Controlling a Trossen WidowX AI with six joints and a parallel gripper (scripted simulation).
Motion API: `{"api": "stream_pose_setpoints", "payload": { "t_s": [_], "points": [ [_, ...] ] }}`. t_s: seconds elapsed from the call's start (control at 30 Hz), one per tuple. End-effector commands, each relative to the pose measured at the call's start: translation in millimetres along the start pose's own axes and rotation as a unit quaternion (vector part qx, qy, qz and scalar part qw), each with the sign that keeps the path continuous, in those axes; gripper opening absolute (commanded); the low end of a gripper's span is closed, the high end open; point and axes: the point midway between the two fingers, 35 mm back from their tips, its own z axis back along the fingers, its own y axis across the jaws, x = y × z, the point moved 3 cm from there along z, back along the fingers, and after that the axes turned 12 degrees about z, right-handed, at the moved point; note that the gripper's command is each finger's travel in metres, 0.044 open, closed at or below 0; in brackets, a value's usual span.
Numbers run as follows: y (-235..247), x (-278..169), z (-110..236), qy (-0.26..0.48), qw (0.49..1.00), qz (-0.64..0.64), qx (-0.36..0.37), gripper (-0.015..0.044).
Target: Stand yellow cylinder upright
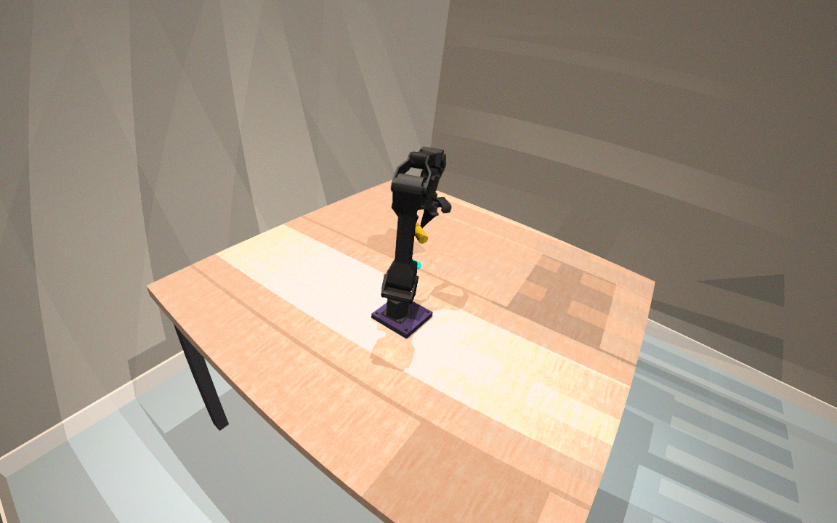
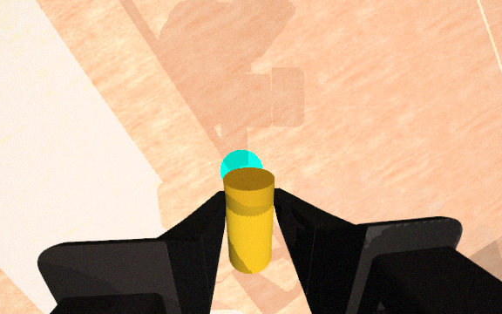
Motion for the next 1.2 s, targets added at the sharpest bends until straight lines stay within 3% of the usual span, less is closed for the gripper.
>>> {"api": "stream_pose_setpoints", "payload": {
  "t_s": [0.0,1.17],
  "points": [
    [-0.3,-1.2,-4.2,-0.015,1.0,-0.01,0.003,0.0105],
    [-13.1,-4.7,-21.8,-0.14,0.988,-0.06,-0.003,0.0105]
  ]
}}
